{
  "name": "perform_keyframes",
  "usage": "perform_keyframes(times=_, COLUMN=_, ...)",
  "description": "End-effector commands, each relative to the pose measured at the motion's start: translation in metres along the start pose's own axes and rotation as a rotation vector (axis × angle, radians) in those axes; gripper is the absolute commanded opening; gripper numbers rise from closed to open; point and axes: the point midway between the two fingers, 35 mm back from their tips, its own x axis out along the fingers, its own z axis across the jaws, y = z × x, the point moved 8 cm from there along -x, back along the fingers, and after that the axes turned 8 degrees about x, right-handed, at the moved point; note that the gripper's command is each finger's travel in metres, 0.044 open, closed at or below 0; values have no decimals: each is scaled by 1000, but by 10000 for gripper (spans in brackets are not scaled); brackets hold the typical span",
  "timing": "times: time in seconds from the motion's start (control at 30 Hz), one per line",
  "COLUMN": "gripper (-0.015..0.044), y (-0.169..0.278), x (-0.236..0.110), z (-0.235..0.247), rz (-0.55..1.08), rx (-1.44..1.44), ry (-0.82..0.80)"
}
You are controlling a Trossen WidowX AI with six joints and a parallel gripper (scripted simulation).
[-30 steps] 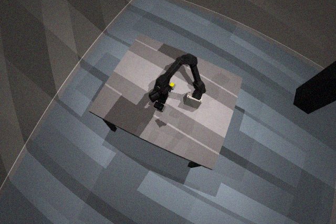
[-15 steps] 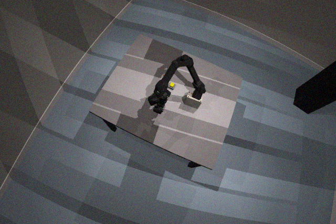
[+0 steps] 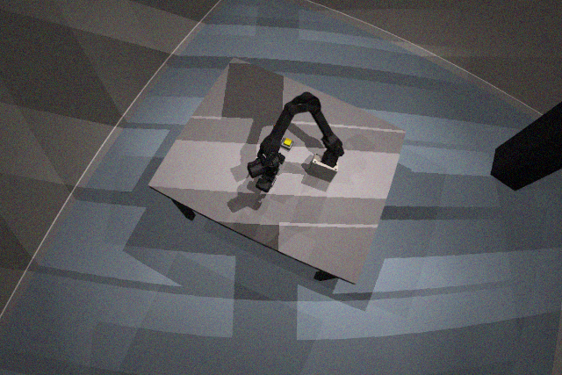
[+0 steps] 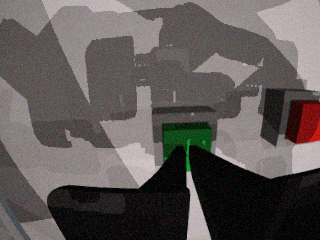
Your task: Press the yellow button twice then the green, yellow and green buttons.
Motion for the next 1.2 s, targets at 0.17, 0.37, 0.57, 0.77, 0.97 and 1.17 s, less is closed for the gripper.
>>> perform_keyframes(times=0.17, gripper=20, y=1, x=10, z=-1, rz=1, rx=-4, ry=8)
perform_keyframes(times=0.37, gripper=20, y=1, x=10, z=-1, rz=1, rx=-4, ry=8)
perform_keyframes(times=0.57, gripper=20, y=1, x=10, z=-1, rz=1, rx=-4, ry=8)
perform_keyframes(times=0.77, gripper=20, y=0, x=-14, z=0, rz=1, rx=-4, ry=5)
perform_keyframes(times=0.97, gripper=20, y=1, x=-28, z=0, rz=2, rx=-5, ry=6)
perform_keyframes(times=1.17, gripper=20, y=1, x=-86, z=0, rz=3, rx=-5, ry=4)
